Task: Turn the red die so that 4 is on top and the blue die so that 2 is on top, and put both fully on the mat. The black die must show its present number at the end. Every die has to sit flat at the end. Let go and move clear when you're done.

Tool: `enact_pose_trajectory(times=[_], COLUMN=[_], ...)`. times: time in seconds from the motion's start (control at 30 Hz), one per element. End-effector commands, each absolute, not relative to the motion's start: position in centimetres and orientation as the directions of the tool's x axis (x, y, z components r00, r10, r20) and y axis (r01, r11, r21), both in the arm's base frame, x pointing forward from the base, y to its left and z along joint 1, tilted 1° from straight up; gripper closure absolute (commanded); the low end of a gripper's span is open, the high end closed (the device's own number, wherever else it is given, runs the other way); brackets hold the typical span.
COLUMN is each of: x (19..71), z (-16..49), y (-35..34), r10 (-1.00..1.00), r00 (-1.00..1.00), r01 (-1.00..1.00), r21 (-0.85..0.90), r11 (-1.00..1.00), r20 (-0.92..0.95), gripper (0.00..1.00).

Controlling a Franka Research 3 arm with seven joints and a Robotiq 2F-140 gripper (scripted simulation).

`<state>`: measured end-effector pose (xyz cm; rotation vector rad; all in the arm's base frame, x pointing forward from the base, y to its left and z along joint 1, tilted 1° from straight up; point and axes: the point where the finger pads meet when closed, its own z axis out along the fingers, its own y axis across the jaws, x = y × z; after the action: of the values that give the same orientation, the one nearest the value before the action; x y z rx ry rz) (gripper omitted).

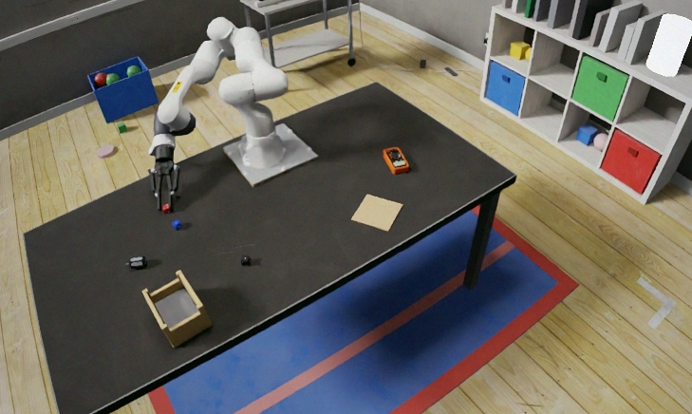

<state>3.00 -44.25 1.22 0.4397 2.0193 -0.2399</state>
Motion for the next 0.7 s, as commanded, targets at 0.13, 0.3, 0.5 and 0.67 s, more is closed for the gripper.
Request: enact_pose_trajectory(times=[0.13, 0.3, 0.5, 0.67], x=[1.2, 0.2, -0.2, 0.0], z=[2.3, 2.9, 3.1, 3.0], y=[-43.3, -42.9, -42.7, -42.4], r10=[0.2, 0.2, 0.2, 0.214], r00=[-0.423, -0.423, -0.423, -0.433], r01=[0.399, 0.399, 0.399, 0.388], r21=[0.017, 0.017, 0.017, 0.033], r11=[0.917, 0.917, 0.917, 0.921], r20=[-0.884, -0.884, -0.884, -0.876], gripper=[0.68, 0.68, 0.68, 0.68])
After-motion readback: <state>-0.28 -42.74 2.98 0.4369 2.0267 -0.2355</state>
